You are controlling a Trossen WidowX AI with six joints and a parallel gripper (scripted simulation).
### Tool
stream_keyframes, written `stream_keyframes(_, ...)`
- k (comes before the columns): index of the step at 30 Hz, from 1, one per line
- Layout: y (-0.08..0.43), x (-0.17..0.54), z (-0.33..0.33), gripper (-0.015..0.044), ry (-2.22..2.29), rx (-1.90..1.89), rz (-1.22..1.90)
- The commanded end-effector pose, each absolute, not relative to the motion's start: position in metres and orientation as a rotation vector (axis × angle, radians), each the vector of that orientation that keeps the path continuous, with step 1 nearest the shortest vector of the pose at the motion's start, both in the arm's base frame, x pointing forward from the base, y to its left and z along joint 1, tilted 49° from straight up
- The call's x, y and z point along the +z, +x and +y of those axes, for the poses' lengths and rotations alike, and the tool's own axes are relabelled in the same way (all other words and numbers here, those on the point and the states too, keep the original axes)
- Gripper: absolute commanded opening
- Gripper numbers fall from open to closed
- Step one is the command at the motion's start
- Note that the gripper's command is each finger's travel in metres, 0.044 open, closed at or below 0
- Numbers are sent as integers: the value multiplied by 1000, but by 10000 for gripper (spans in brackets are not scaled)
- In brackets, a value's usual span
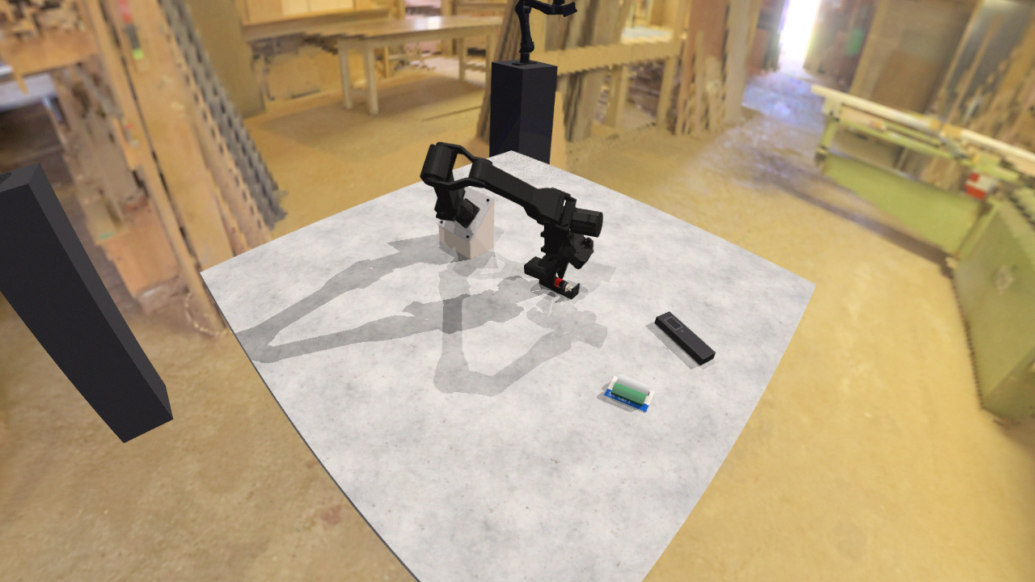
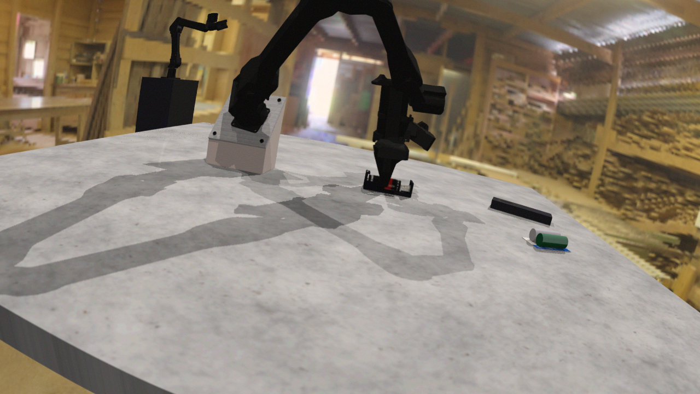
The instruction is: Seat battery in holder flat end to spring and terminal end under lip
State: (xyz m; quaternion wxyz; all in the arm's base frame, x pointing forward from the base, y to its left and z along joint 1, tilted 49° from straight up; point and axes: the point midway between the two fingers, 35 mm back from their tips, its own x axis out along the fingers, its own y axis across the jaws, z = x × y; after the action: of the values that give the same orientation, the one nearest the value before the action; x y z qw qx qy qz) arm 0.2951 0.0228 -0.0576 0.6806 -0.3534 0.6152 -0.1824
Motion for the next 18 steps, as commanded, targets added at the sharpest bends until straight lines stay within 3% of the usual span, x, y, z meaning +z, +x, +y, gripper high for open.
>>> stream_keyframes(1, 295, -53, 29, 177, -781, -413, 1377)
stream_keyframes(4, 295, -53, 29, 177, -780, -413, 1376)
stream_keyframes(14, 287, -5, 84, 440, -778, -410, 1378)
stream_keyframes(18, 287, -5, 86, 440, -778, -410, 1378)
